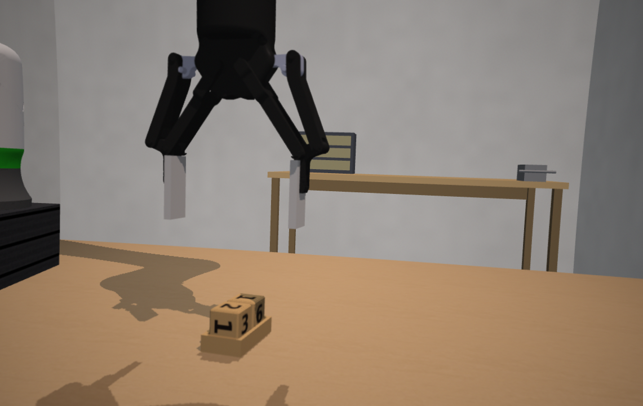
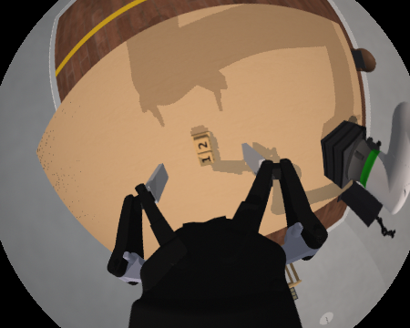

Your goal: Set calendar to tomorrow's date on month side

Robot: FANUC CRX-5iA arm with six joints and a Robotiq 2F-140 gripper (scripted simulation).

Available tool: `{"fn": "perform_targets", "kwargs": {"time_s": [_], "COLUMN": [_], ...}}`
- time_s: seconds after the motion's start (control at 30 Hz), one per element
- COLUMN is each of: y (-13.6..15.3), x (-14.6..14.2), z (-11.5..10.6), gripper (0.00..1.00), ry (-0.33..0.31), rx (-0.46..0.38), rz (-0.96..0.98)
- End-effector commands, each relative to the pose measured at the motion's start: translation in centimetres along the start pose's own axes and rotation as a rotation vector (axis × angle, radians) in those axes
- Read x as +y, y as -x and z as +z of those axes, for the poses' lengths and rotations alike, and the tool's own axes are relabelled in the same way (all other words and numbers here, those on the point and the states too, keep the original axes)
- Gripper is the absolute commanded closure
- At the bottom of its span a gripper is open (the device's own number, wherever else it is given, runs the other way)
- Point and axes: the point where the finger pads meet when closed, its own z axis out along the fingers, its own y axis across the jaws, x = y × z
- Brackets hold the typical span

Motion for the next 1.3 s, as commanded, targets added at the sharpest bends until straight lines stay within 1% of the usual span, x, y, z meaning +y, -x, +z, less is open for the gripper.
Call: {"fn": "perform_targets", "kwargs": {"time_s": [0.0,0.4,0.53,0.67,0.87,0.93,1.1,1.27], "y": [0.0,0.0,0.0,0.0,0.0,0.0,0.0,0.0], "x": [0.0,0.0,0.0,0.0,0.0,0.0,0.0,0.0], "z": [0.0,0.0,-0.4,-1.2,-3.2,-3.2,-4.8,-5.6], "gripper": [0.0,0.0,0.0,0.0,0.0,0.0,0.0,0.0], "ry": [0.0,0.0,0.0,0.0,0.0,0.0,0.0,0.0], "rx": [0.0,0.0,0.0,0.0,0.0,0.0,0.0,0.0], "rz": [0.0,0.0,0.0,0.0,0.0,0.0,0.0,0.0]}}
